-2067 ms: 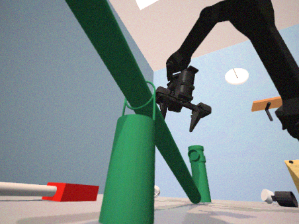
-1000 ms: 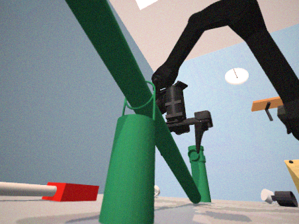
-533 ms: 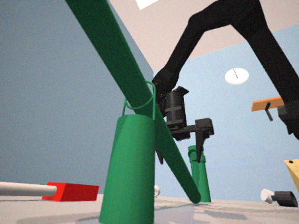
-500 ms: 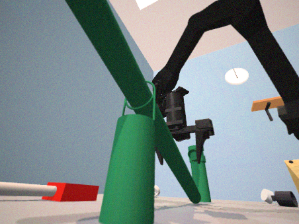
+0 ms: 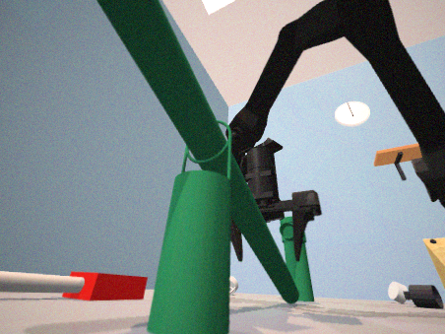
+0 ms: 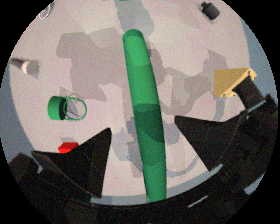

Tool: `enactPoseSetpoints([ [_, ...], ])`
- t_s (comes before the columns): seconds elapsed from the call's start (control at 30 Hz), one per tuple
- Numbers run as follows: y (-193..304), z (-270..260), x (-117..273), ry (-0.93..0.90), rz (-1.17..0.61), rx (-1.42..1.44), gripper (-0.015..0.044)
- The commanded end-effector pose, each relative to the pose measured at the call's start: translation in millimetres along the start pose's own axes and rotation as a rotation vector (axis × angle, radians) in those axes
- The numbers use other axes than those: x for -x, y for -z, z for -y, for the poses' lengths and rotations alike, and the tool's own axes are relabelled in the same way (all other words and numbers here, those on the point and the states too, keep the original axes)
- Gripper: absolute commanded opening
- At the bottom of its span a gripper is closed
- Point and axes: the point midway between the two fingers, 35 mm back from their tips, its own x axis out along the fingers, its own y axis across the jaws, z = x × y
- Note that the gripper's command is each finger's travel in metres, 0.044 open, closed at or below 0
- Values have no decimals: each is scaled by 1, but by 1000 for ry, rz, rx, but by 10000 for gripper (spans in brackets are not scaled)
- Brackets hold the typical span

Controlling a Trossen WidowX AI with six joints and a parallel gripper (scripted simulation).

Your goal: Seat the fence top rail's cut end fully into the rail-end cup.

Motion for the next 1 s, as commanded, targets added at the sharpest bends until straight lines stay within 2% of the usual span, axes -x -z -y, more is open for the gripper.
enactPoseSetpoints([
  [0.0, 0, 0, -7, -1, -4, -4, 440],
  [0.47, 1, 2, -27, -1, -7, -4, 440],
  [0.8, 1, 2, -27, -1, -7, -4, 177],
  [0.97, 1, 2, -27, -1, -7, -4, 144],
])
